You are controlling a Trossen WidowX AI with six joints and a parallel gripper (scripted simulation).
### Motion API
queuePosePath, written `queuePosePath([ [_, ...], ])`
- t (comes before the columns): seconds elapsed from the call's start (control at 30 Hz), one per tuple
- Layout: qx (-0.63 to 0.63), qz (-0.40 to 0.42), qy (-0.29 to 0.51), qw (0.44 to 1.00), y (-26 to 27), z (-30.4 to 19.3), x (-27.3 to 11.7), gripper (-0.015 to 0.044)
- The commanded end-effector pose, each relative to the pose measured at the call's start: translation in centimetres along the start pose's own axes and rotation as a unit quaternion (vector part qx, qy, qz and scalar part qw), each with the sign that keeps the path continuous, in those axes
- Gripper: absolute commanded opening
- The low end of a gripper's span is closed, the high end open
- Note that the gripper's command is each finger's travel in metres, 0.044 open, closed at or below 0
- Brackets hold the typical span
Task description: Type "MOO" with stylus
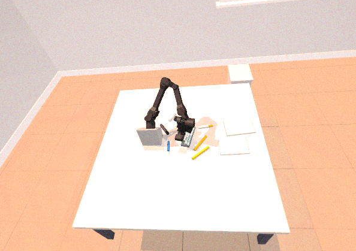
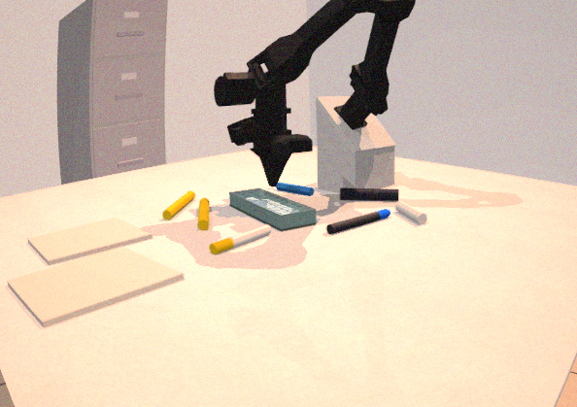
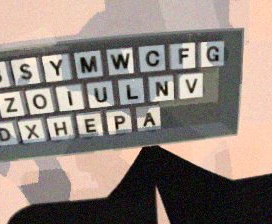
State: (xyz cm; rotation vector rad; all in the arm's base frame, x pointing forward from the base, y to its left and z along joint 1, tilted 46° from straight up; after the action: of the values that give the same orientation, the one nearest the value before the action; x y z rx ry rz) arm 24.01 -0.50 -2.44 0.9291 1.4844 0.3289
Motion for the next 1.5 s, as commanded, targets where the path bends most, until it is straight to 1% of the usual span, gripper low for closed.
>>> queuePosePath([
  [0.0,0.001,0.002,-0.001,1.000,0.3,0.0,0.0,0.0000],
  [0.07,0.001,0.000,-0.002,1.000,2.2,0.1,0.0,0.0000],
  [0.17,0.001,0.003,-0.001,1.000,6.7,-0.1,0.0,0.0000],
  [0.23,0.001,0.004,-0.001,1.000,7.7,-0.3,0.0,0.0000],
  [0.6,0.001,0.004,-0.001,1.000,7.7,-0.3,-0.3,0.0000],
  [0.63,0.001,0.003,-0.001,1.000,7.7,-0.2,-1.0,0.0000],
  [0.73,0.001,0.002,-0.002,1.000,7.6,-0.2,-5.0,0.0000],
  [0.8,0.001,0.003,-0.001,1.000,7.7,-0.3,-6.1,0.0000],
  [1.1,0.001,0.005,-0.005,1.000,7.7,-0.1,-5.4,0.0000],
  [1.2,-0.004,0.004,-0.003,1.000,7.5,-0.1,-5.4,0.0079],
  [1.3,-0.068,0.001,0.006,0.998,5.3,0.4,-5.4,0.0150],
  [1.47,-0.206,0.011,0.029,0.978,0.5,0.7,-5.4,0.0150],
])
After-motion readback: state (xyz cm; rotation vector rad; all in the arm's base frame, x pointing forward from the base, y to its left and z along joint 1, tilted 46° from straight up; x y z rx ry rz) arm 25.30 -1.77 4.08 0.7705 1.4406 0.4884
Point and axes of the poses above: the point midway between the two fingers, 35 mm back from their tips, its own x axis out along the fingers, its own y axis across the jaws, z = x × y, the point moved 4 cm from there along -x, back along the fingers, and after that the axes turned 2 degrees about x, right-handed, at the moved point
